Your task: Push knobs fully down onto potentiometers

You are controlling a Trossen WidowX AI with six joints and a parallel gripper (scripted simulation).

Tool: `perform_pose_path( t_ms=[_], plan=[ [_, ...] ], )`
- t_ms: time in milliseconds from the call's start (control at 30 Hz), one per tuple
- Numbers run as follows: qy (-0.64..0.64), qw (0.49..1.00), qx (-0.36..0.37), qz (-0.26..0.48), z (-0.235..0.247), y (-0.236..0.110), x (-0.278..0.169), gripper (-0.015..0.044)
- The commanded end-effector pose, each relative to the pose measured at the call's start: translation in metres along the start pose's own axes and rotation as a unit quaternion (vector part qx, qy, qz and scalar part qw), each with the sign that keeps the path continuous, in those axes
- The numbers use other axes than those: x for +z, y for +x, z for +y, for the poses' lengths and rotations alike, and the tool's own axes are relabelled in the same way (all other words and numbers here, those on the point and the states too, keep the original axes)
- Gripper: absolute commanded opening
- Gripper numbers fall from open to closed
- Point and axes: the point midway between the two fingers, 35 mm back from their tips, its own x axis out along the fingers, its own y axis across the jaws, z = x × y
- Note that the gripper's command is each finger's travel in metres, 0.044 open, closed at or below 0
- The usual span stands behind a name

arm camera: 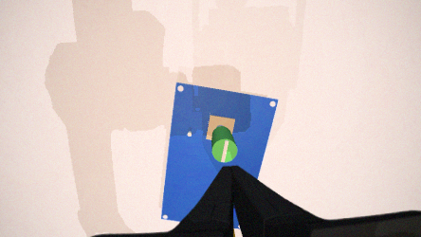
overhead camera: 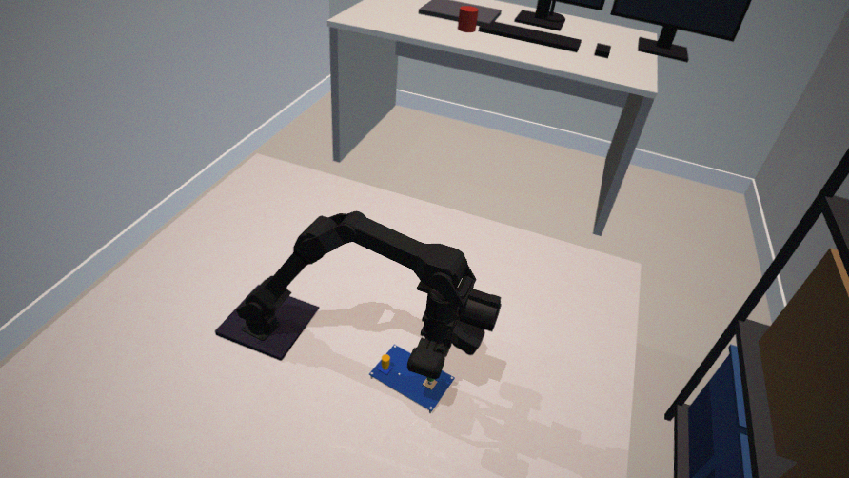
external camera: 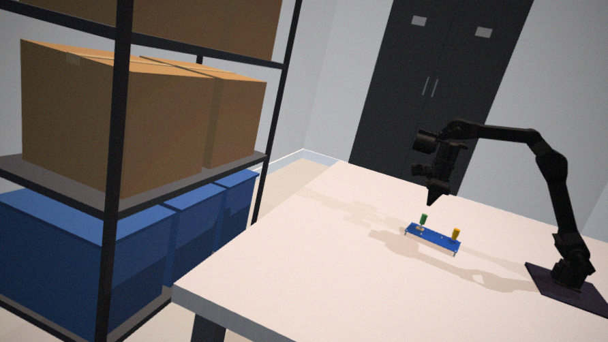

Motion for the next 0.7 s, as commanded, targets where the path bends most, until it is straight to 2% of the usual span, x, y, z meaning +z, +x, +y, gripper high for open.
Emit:
perform_pose_path(
  t_ms=[0,667],
  plan=[
    [0.003,1.000,0.001,0.004,0.000,0.006,0.000,0.0000],
    [0.003,1.000,0.001,0.004,0.001,0.027,-0.001,0.0000]
  ],
)
